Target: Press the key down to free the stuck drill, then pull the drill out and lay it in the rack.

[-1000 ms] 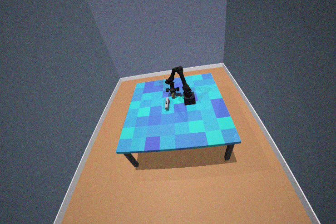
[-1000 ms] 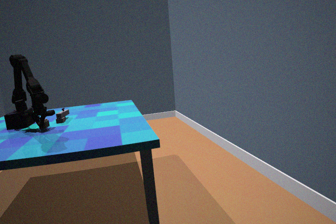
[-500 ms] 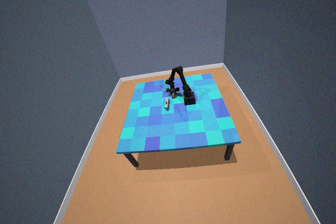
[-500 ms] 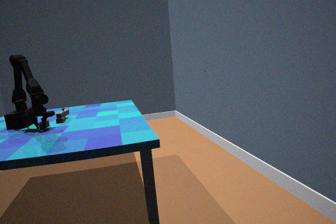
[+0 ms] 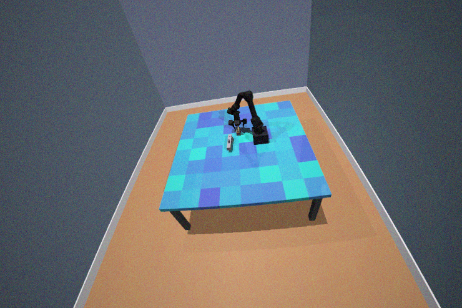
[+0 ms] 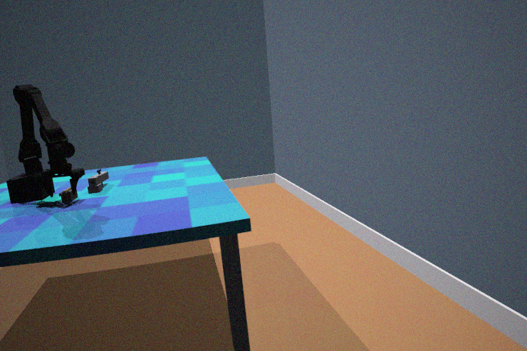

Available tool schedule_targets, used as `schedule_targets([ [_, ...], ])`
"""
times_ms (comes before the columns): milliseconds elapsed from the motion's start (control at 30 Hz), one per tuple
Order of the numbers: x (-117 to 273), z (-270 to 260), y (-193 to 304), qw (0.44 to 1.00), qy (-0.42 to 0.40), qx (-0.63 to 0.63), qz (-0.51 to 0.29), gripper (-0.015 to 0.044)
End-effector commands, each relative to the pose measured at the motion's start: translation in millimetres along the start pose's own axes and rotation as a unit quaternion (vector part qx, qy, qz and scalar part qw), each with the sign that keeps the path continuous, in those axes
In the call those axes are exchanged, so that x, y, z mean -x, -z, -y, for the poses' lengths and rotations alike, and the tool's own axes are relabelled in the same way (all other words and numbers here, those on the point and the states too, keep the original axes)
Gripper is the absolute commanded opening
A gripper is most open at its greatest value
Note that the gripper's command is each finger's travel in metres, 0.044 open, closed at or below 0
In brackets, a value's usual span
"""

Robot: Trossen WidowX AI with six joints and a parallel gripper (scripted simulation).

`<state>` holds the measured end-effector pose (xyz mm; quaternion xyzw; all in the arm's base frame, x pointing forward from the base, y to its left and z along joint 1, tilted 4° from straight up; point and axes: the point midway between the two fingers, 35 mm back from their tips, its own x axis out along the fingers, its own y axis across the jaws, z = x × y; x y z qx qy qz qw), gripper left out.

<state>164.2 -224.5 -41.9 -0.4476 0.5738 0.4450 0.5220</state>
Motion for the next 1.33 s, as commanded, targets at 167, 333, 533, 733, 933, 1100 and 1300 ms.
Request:
schedule_targets([
  [167,39.2,1.4,1.2,1.000,0.003,0.000,0.000,0.0440],
  [333,58.8,2.8,1.9,1.000,0.003,0.000,0.000,0.0440],
  [533,65.4,71.0,16.4,0.980,0.130,-0.145,-0.036,0.0440],
  [733,110.7,161.3,19.0,0.898,0.308,-0.314,0.006,0.0440],
  [933,170.0,230.9,4.0,0.784,0.439,-0.422,0.122,0.0440],
  [1100,222.3,271.4,-17.6,0.686,0.500,-0.470,0.244,0.0440],
  [1300,291.3,304.3,-54.2,0.561,0.521,-0.490,0.417,0.0440],
])
